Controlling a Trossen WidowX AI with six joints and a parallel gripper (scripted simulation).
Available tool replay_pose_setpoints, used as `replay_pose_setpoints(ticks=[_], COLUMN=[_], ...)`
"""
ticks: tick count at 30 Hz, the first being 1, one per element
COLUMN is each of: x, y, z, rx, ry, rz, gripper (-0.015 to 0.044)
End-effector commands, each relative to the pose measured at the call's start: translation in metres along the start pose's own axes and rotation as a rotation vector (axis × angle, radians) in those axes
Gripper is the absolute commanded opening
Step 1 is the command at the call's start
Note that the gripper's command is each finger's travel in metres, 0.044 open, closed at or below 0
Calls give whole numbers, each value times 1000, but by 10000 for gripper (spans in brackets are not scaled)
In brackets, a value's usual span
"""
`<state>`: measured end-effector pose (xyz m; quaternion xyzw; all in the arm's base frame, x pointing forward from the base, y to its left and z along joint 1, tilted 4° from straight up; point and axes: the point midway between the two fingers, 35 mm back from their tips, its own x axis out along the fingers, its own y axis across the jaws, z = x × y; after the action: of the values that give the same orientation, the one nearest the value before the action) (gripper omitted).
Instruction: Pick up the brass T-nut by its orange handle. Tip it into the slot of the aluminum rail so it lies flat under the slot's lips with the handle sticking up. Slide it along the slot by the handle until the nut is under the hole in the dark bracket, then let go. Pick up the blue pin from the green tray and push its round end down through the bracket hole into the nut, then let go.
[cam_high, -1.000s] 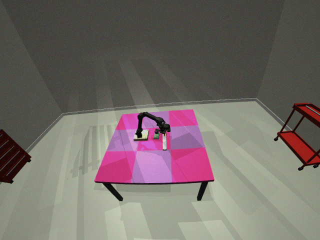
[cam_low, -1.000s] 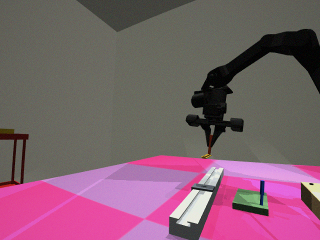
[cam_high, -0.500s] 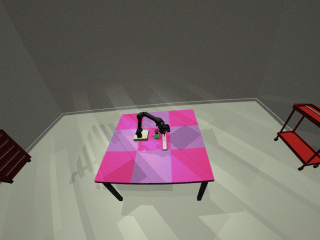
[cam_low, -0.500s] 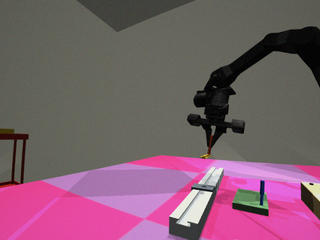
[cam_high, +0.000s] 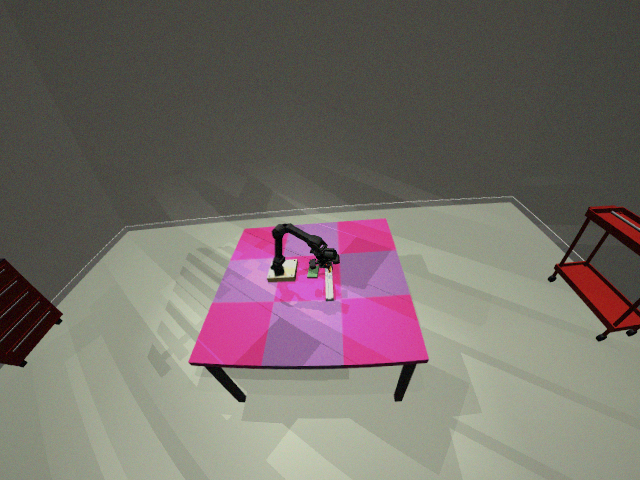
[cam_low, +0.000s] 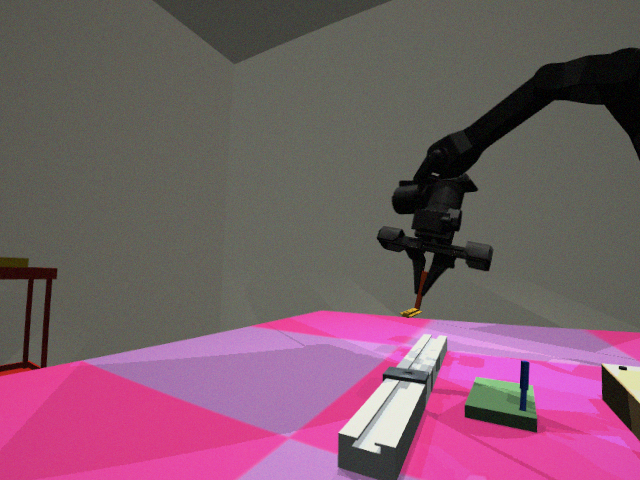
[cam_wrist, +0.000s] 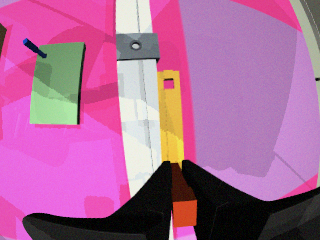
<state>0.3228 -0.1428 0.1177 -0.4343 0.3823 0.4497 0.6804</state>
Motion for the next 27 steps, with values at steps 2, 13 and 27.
replay_pose_setpoints(ticks=[2,13,27], x=[-2,-1,-1], y=[0,2,4], z=[1,1,0], rx=[-11,-20,-32], ry=[-5,-7,-10], rz=[-22,-57,-101], gripper=[-150,-150,-150])
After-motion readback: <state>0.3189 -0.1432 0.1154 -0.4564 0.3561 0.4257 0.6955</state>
